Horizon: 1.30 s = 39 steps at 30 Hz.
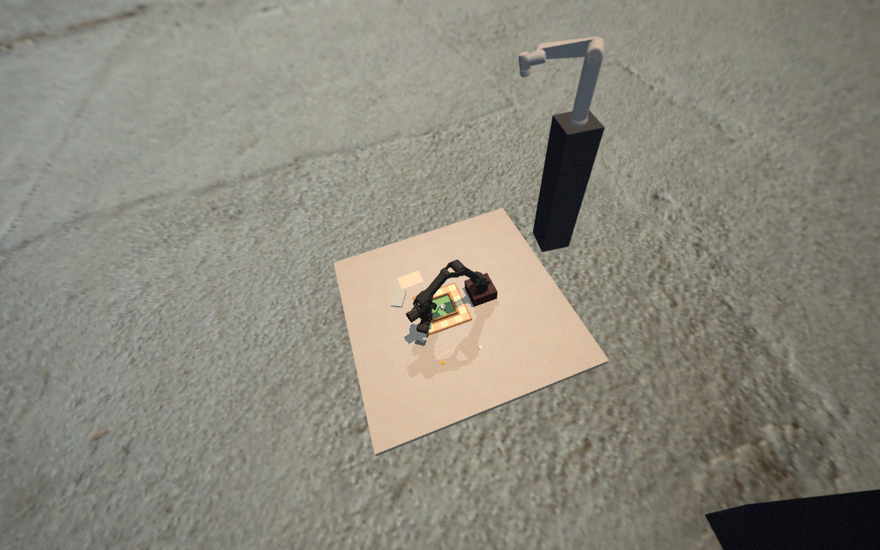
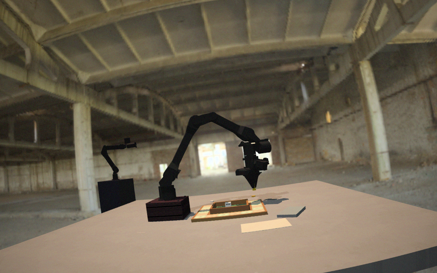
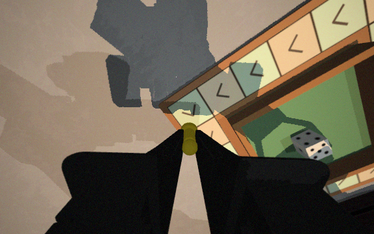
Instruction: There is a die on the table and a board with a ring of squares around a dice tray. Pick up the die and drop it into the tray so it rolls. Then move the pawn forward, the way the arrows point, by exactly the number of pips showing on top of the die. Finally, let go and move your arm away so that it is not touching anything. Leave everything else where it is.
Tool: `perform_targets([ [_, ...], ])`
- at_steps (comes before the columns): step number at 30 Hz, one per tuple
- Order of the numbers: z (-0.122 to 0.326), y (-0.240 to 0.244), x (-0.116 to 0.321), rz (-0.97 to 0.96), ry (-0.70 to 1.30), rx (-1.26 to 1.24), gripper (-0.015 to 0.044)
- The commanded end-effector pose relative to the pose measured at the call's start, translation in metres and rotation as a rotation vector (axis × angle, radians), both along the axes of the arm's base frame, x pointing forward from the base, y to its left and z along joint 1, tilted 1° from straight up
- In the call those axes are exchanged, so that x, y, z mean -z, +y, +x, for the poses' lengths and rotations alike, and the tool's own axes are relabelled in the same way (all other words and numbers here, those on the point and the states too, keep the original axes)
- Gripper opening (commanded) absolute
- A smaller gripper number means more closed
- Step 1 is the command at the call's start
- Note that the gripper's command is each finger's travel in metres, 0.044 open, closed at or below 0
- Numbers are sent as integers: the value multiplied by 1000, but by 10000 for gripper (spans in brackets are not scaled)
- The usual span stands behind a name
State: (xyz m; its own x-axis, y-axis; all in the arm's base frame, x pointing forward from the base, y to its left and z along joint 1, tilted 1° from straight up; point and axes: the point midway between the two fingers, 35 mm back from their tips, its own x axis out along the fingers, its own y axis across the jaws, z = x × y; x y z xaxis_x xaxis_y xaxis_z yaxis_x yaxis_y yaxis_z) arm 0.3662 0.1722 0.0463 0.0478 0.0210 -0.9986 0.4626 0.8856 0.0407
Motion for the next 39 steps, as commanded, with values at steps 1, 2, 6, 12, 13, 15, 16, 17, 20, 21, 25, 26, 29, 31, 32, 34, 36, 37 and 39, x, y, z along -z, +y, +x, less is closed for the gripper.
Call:
perform_targets([
  [1, -1, -2, 11, -7, 7, 14, 0],
  [2, 0, -2, 15, -7, 7, 14, 0],
  [6, 0, -2, 35, -7, 7, 14, 0],
  [12, 0, -2, 39, -7, 7, 14, 0],
  [13, 0, -2, 39, -7, 7, 14, 0],
  [15, 0, -2, 40, -7, 7, 14, 0],
  [16, 0, -2, 41, -7, 7, 14, 0],
  [17, 0, -2, 43, -7, 7, 14, 0],
  [20, 1, -1, 47, -7, 7, 14, 0],
  [21, 1, -1, 49, -7, 7, 14, 0],
  [25, 1, -1, 55, -7, 7, 14, 0],
  [26, 1, -1, 56, -7, 7, 14, 0],
  [29, 1, -1, 56, -7, 7, 14, 0],
  [31, 3, 0, 49, 1, -4, 11, 53],
  [32, 3, 0, 49, 1, -4, 11, 79],
  [34, 3, 0, 49, 1, -4, 11, 131],
  [36, 3, 0, 49, 1, -4, 11, 184],
  [37, 3, 0, 49, 1, -4, 11, 210],
  [39, 3, 0, 47, 1, -3, 11, 263],
])
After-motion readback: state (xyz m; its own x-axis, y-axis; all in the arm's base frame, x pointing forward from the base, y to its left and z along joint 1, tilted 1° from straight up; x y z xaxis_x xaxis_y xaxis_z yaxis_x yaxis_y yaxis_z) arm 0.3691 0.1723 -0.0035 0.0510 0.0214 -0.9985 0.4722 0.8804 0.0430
